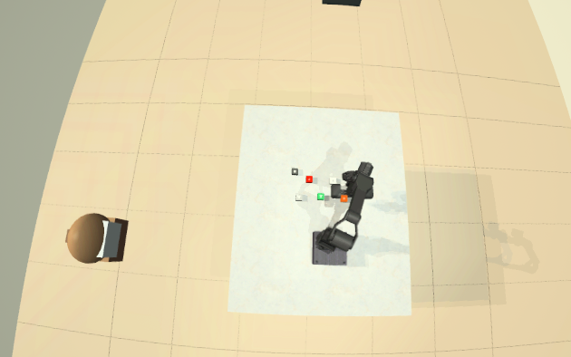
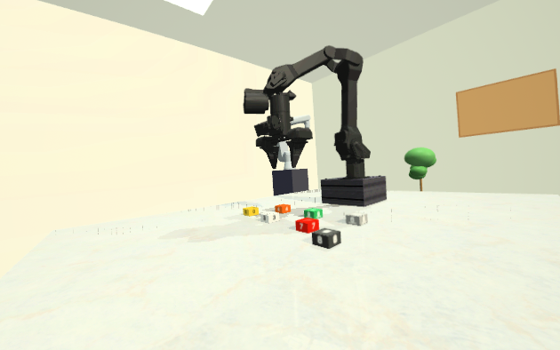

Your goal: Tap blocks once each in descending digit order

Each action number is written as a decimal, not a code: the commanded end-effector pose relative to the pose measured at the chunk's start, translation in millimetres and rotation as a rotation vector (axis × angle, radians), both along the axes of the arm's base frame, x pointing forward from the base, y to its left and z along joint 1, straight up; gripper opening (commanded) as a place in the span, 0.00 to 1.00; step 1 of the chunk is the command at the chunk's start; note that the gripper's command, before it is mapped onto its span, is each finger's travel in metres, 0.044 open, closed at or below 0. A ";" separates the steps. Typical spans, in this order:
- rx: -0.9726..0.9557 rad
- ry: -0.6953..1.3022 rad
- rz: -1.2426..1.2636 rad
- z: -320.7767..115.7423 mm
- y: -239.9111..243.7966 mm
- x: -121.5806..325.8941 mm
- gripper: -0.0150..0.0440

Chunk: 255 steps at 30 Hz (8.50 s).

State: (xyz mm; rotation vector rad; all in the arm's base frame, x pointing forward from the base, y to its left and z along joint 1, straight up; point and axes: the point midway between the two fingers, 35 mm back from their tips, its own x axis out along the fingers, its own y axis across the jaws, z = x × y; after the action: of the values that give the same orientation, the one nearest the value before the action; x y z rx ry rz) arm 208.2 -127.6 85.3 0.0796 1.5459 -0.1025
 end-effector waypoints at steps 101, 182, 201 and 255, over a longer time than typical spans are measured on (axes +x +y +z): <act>0.033 -0.016 -0.008 8.6 243.0 172.0 0.93; 0.004 -0.008 -0.008 3.8 -28.1 85.5 0.93; 0.000 -0.006 -0.008 3.8 -66.8 71.9 0.93; 0.020 -0.002 -0.008 -85.3 120.3 30.5 0.29</act>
State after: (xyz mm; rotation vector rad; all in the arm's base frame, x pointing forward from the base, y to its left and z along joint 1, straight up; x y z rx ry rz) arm 239.0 -7.5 3.8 0.0980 1.5421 -0.0906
